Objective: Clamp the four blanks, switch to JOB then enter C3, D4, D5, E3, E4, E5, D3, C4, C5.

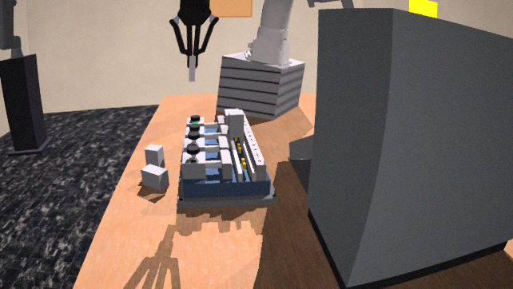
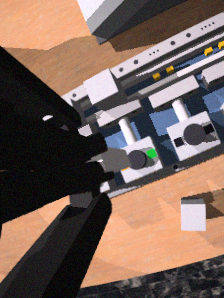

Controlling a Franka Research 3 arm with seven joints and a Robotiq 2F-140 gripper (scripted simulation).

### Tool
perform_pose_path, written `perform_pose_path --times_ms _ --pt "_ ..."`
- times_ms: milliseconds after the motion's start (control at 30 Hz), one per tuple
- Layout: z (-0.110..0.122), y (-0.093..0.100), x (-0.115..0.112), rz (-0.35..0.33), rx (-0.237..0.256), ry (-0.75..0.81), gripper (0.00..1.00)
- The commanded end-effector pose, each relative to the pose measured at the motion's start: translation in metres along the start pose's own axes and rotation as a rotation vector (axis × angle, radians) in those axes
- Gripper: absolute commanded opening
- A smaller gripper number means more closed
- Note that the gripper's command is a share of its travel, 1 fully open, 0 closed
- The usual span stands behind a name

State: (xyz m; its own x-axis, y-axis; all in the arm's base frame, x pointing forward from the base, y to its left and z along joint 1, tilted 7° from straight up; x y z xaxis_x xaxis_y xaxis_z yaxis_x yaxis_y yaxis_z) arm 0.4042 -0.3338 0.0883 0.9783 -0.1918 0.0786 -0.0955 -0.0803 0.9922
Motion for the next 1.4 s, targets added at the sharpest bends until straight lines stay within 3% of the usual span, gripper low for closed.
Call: perform_pose_path --times_ms 0,300,500,667,867,900,1233,1367 --pt "-0.002 0.003 -0.004 -0.012 0.010 0.027 0.00" --pt "0.001 0.006 0.004 -0.007 0.009 0.066 0.00" --pt "0.041 0.022 0.080 0.030 -0.001 0.417 0.00" --pt "0.080 0.007 0.123 0.068 -0.022 0.569 0.00" --pt "0.087 0.001 0.128 0.064 -0.020 0.708 0.00" --pt "0.087 0.001 0.128 0.058 -0.019 0.733 0.40" --pt "0.087 0.001 0.131 -0.001 0.011 0.995 0.40" --pt "0.087 0.001 0.131 -0.006 0.015 1.011 0.40"
Point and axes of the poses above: the point where the finger pads meet when closed, its own y axis back along the fingers, its own z axis across the jaws, x = y × z, the point moved 4 cm from there along y, back along the fingers, and after that the axes turned 3 degrees about -y, right-handed, at the moved point
